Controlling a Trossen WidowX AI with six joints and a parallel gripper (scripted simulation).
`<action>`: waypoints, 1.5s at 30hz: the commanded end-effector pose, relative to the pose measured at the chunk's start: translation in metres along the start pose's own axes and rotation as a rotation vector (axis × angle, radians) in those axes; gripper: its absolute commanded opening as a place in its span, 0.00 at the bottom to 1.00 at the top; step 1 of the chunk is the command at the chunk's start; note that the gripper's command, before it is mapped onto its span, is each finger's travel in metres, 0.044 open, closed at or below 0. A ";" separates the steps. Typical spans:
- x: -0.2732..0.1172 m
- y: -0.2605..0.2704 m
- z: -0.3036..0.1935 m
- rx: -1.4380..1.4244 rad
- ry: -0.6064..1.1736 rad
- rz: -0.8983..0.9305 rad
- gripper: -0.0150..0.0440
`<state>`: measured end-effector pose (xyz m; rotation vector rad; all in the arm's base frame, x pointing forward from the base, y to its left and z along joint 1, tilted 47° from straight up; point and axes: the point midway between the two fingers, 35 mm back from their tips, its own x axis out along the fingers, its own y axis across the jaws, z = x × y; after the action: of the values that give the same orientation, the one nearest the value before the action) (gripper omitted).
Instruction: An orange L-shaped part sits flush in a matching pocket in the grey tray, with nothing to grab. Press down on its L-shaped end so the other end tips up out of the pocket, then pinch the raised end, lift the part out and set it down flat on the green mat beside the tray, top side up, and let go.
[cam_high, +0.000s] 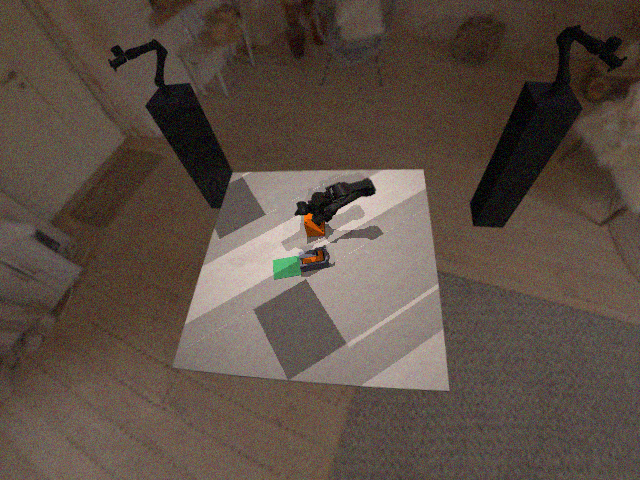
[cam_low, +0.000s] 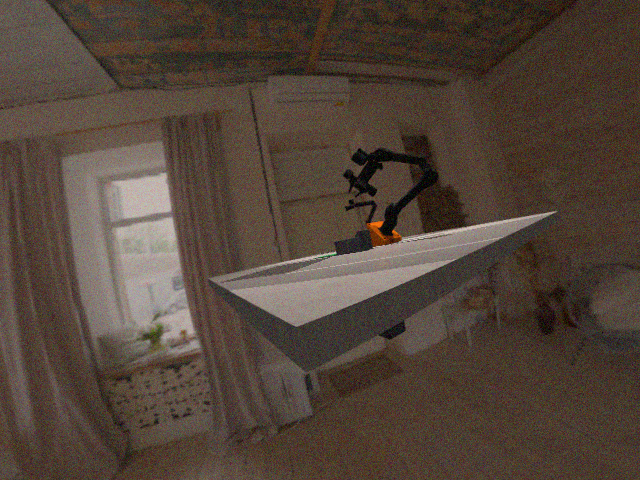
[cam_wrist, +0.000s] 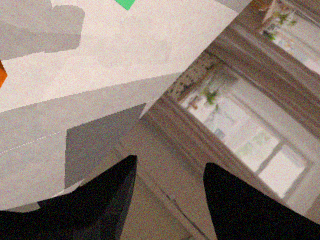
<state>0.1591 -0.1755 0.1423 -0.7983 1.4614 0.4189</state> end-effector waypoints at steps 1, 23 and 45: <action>0.012 0.021 0.077 0.124 -0.258 0.337 0.56; 0.003 0.076 0.188 0.434 -0.348 0.981 0.56; 0.039 0.128 0.221 0.432 -0.351 0.984 0.56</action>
<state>0.2328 0.0537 0.0622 0.3767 1.4521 0.8799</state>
